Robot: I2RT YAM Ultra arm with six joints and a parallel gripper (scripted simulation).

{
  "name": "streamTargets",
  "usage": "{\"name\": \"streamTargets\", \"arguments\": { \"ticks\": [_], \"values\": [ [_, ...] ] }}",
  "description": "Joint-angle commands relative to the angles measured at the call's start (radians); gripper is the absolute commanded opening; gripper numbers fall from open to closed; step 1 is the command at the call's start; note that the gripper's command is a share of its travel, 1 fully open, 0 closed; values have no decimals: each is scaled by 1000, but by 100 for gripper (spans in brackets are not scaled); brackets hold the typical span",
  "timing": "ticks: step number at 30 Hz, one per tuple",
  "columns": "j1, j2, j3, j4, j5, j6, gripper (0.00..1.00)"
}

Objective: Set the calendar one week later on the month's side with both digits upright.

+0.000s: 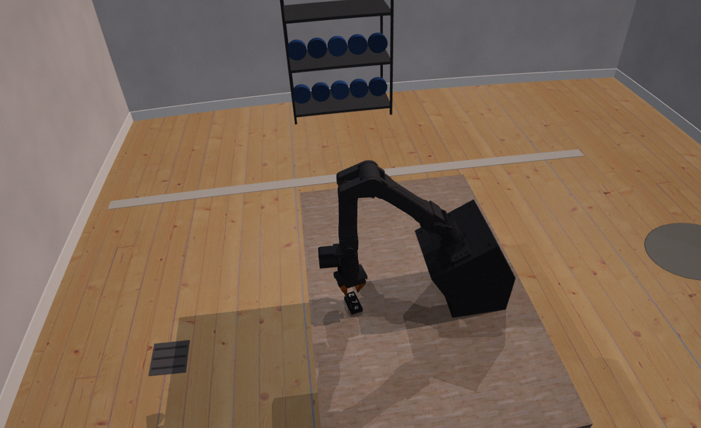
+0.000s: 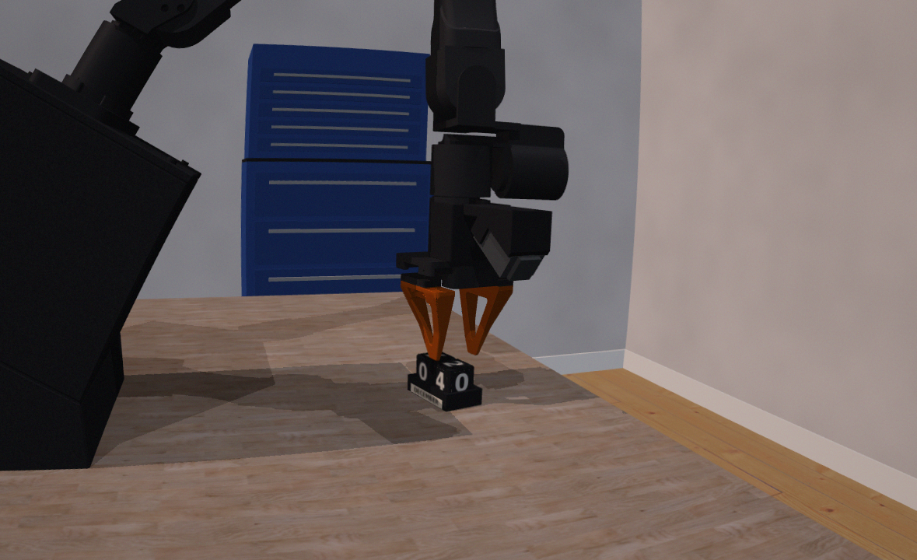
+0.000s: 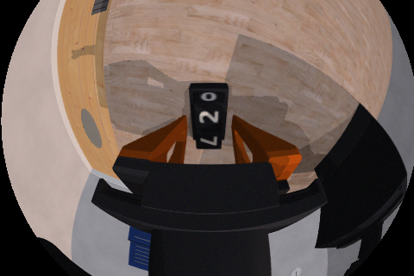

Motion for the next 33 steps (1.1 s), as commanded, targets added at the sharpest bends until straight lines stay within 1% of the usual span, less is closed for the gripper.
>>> {"name": "streamTargets", "arguments": {
  "ticks": [1,24,33],
  "values": [
    [-1,-7,0,2,3,0,45],
    [-1,-6,0,3,3,0,45],
    [-1,22,9,23,3,0,45]
  ]
}}
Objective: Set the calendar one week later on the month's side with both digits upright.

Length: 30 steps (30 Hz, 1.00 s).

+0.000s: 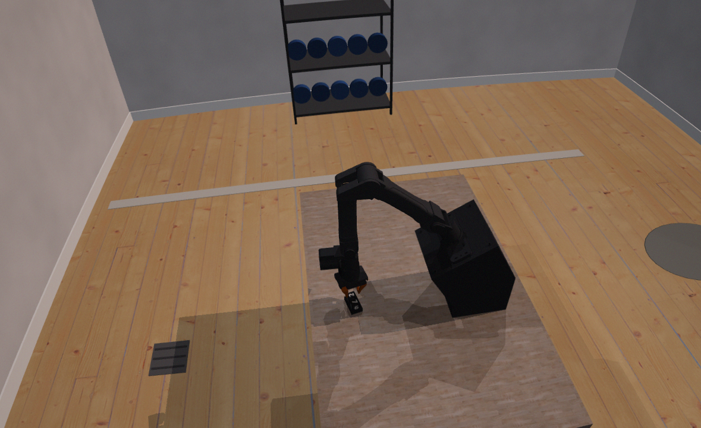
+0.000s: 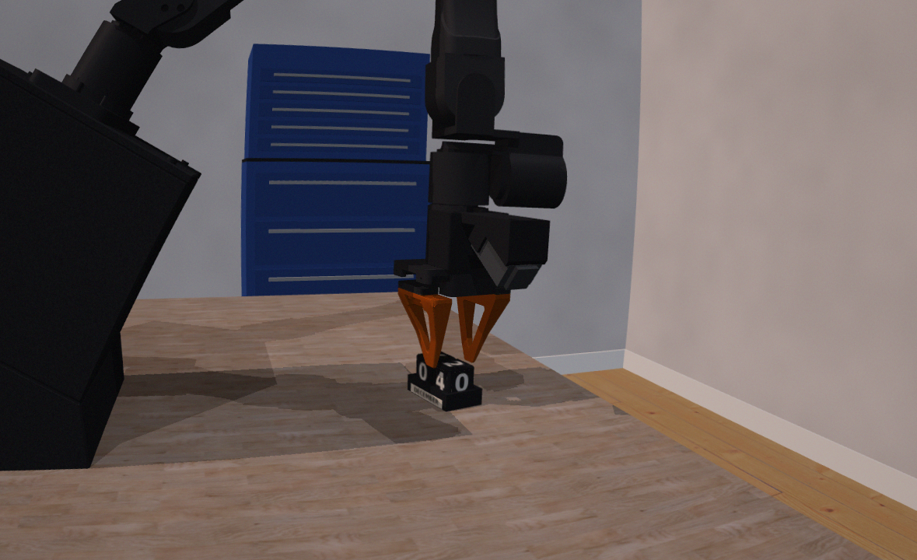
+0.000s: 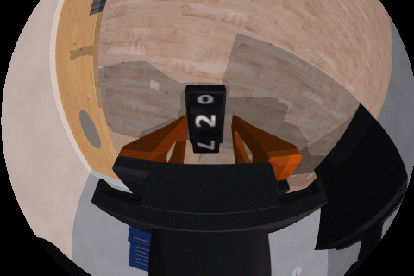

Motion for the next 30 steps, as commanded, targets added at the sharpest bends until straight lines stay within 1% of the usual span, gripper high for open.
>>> {"name": "streamTargets", "arguments": {
  "ticks": [1,14,30],
  "values": [
    [-1,-7,3,11,3,0,45],
    [1,70,29,62,4,1,45],
    [1,77,31,66,4,2,45]
  ]
}}
